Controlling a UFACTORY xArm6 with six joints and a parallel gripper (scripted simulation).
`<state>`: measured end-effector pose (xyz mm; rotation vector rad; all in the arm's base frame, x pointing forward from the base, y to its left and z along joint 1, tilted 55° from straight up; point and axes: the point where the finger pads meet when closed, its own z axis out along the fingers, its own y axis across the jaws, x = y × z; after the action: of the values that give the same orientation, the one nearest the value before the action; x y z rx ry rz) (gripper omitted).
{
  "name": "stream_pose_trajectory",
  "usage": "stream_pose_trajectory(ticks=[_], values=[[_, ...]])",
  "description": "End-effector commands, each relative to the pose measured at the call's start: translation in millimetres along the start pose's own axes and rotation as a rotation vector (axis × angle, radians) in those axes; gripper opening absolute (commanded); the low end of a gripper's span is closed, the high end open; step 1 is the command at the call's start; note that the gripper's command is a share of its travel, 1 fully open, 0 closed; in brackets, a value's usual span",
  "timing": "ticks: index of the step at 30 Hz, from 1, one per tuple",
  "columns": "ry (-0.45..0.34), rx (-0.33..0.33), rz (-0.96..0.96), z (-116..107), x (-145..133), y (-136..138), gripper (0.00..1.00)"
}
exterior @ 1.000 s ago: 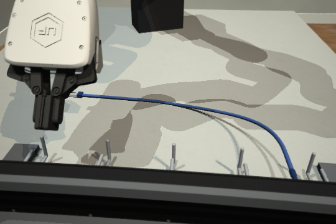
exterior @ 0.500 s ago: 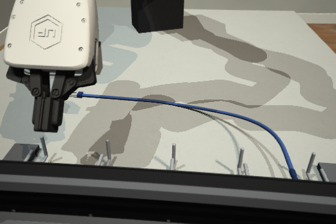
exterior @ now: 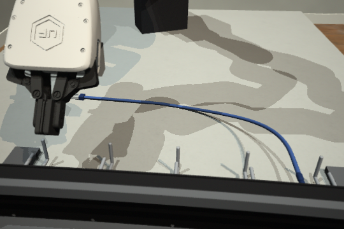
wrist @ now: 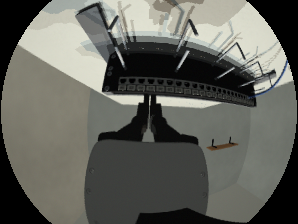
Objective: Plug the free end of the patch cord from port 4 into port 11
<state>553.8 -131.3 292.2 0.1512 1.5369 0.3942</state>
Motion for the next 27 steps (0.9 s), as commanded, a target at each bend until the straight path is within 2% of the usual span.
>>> stream_pose_trajectory(ticks=[1, 21, 27], values=[[-0.002, 0.0, -0.001, -0.1, -1.1, -0.2, 0.0], [-0.002, 0.0, -0.001, -0.5, -1.1, -0.2, 0.0], [-0.002, 0.0, -0.001, -16.1, -1.1, -0.2, 0.0]])
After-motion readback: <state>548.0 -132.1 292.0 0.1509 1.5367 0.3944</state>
